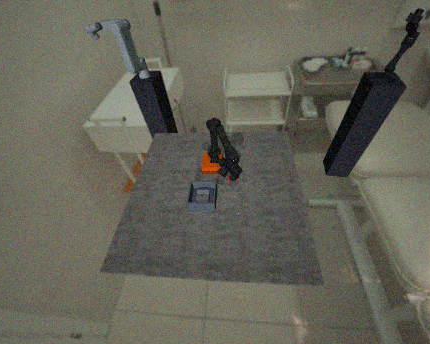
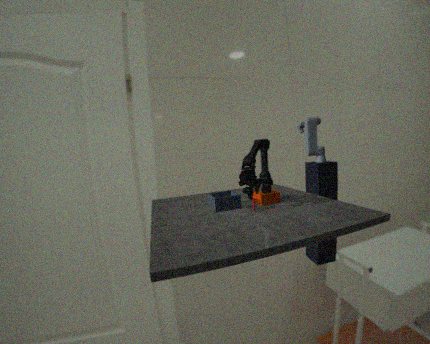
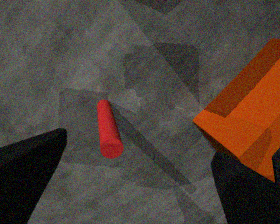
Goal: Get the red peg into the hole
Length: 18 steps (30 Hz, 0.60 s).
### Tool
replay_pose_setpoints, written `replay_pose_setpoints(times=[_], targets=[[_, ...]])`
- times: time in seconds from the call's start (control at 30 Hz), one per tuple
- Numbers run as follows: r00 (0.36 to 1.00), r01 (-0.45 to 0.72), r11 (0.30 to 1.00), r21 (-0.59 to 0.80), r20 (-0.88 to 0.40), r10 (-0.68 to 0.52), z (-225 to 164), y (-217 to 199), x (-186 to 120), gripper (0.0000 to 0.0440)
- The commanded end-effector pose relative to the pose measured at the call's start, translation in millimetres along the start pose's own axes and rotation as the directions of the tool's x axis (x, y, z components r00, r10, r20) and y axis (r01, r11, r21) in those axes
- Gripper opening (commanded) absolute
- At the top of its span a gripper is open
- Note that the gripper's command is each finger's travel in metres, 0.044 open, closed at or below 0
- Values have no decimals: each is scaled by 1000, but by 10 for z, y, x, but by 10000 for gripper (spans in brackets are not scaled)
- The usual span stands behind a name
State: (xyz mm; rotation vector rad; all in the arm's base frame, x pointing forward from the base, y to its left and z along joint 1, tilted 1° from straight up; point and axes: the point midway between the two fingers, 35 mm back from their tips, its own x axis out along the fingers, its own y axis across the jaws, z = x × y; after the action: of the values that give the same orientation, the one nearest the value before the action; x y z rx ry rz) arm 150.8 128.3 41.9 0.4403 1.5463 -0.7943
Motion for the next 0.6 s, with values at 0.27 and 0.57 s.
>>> replay_pose_setpoints(times=[0.27, 0.57], targets=[[998, -50, 996, -70, 41, 53, -7, 183, 475, 440], [999, -33, 995, -92, 36, 36, -17, 197, 733, 253]])
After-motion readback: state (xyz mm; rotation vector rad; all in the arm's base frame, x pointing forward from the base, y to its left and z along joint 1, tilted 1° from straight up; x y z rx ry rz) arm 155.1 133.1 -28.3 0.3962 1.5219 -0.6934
